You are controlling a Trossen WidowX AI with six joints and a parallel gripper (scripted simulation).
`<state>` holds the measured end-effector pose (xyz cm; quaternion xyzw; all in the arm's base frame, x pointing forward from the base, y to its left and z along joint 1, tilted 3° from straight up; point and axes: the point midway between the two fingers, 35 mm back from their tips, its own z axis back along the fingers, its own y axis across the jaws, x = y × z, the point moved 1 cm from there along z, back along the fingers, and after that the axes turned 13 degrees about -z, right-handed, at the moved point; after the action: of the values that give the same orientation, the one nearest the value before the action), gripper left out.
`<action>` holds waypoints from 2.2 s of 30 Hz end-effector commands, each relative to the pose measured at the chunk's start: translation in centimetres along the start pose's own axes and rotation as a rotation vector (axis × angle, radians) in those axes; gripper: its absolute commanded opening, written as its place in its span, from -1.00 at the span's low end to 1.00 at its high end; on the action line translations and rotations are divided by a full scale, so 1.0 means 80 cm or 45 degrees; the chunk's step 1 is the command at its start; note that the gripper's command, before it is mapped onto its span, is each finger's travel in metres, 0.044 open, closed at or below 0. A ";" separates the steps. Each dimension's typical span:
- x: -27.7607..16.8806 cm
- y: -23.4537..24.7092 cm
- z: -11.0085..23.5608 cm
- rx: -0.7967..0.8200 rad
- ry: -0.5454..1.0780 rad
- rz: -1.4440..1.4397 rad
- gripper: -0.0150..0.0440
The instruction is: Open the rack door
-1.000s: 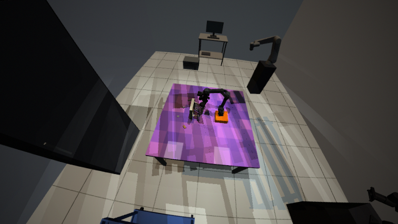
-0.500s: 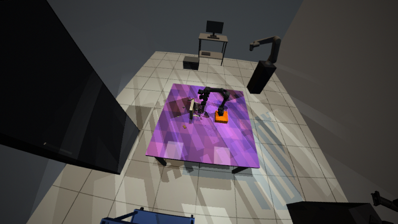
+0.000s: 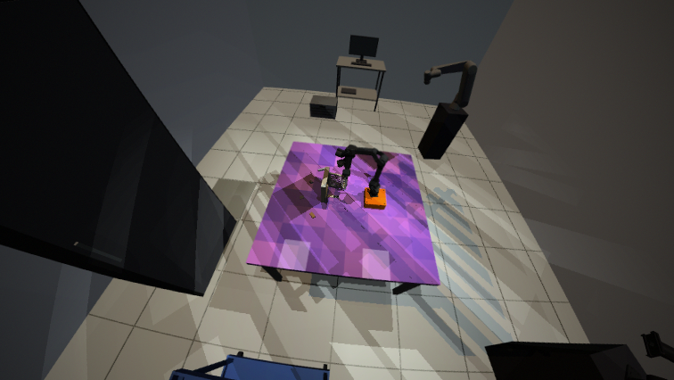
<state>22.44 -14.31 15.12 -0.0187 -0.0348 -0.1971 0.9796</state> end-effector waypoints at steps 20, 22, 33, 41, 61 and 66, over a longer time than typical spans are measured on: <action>0.013 -0.023 0.000 0.010 0.003 0.243 -0.40; 0.013 -0.023 0.000 0.010 0.003 0.243 -0.40; 0.013 -0.023 0.000 0.010 0.003 0.243 0.05; 0.013 -0.023 0.001 0.010 0.003 0.243 0.52; 0.015 -0.024 0.031 0.010 0.003 0.243 0.52; 0.015 -0.024 0.039 0.010 0.003 0.243 0.52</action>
<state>22.59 -16.48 17.85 -0.0201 -0.0310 -0.1058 0.9937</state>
